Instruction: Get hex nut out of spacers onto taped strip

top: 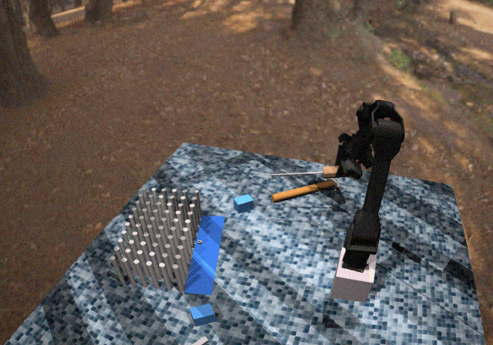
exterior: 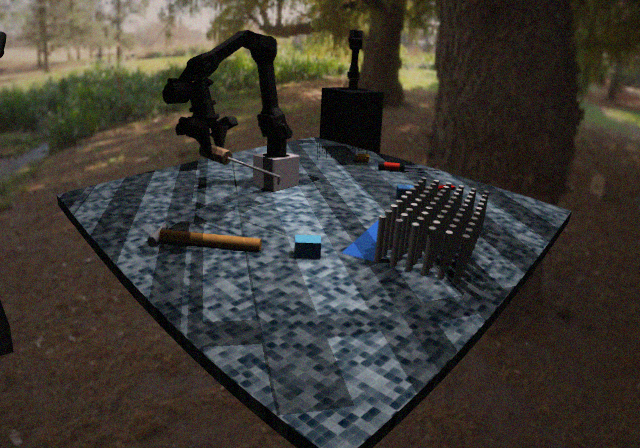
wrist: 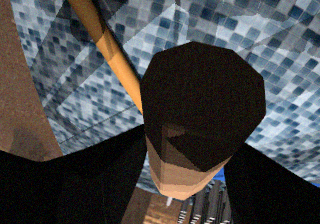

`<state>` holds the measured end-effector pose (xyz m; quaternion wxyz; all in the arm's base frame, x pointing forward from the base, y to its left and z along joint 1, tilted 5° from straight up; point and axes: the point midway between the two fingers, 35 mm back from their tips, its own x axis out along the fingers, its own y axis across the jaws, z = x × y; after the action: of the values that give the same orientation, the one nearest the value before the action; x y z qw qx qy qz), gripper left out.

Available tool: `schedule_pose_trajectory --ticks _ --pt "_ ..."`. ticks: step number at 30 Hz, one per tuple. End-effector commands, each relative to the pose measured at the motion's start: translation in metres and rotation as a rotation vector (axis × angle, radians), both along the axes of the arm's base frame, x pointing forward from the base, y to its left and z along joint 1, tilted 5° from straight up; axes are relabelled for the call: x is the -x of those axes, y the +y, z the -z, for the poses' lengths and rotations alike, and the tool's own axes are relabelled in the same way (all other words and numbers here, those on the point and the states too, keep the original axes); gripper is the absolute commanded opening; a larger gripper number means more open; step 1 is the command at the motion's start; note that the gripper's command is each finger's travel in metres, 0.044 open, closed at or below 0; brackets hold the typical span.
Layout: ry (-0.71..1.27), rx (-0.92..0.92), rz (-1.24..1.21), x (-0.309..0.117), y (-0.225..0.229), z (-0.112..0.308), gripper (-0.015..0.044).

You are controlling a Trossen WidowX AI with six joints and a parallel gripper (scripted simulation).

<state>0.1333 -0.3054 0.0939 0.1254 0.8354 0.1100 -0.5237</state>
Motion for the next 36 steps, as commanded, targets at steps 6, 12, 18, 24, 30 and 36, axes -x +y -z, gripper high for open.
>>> schedule_pose_trajectory --ticks 6,12,18,24,30,36 --pt "-0.026 -0.007 0.011 0.042 -0.029 -0.006 0.0" --pt "-0.045 -0.013 0.022 0.076 -0.043 -0.008 0.0" --pt "-0.069 -0.015 0.034 0.111 -0.054 -0.009 0.0" --pt "-0.089 -0.013 0.045 0.139 -0.06 -0.01 0.0" --pt "-0.089 -0.013 0.045 0.139 -0.061 -0.005 0.0" --pt "-0.089 -0.013 0.045 0.14 -0.062 0.004 0.0"
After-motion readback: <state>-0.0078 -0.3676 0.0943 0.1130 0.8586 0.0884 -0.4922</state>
